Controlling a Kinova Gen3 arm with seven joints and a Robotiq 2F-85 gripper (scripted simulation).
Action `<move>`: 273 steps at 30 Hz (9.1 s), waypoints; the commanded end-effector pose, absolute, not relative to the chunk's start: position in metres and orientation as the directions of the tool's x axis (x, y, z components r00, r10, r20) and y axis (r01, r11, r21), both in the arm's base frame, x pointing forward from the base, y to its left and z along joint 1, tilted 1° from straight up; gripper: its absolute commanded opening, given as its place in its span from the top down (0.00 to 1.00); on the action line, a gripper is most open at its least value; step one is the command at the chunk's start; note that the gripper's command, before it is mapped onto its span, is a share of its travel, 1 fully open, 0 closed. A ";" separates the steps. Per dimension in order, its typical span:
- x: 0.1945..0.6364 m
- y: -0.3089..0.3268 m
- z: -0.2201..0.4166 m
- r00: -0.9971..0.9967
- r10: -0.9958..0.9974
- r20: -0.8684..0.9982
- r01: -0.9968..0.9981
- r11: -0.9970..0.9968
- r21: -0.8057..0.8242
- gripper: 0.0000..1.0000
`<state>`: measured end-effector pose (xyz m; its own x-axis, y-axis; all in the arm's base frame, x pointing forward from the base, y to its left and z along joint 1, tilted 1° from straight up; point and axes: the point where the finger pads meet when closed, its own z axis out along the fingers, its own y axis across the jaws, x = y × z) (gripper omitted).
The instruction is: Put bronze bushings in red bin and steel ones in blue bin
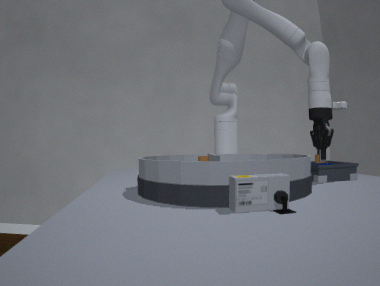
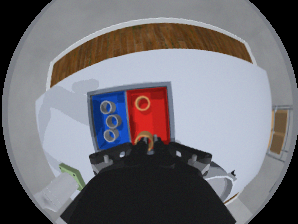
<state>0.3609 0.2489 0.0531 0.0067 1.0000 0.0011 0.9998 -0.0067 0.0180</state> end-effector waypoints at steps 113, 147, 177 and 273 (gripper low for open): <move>0.360 0.250 0.008 0.005 1.000 0.001 1.000 -0.005 0.016 0.84; 0.360 0.250 0.008 0.005 1.000 0.001 1.000 -0.005 0.017 0.84; 0.361 0.250 0.008 0.005 1.000 0.001 1.000 -0.005 0.017 0.84; 0.361 0.250 0.037 0.005 1.000 0.001 1.000 -0.005 0.016 0.84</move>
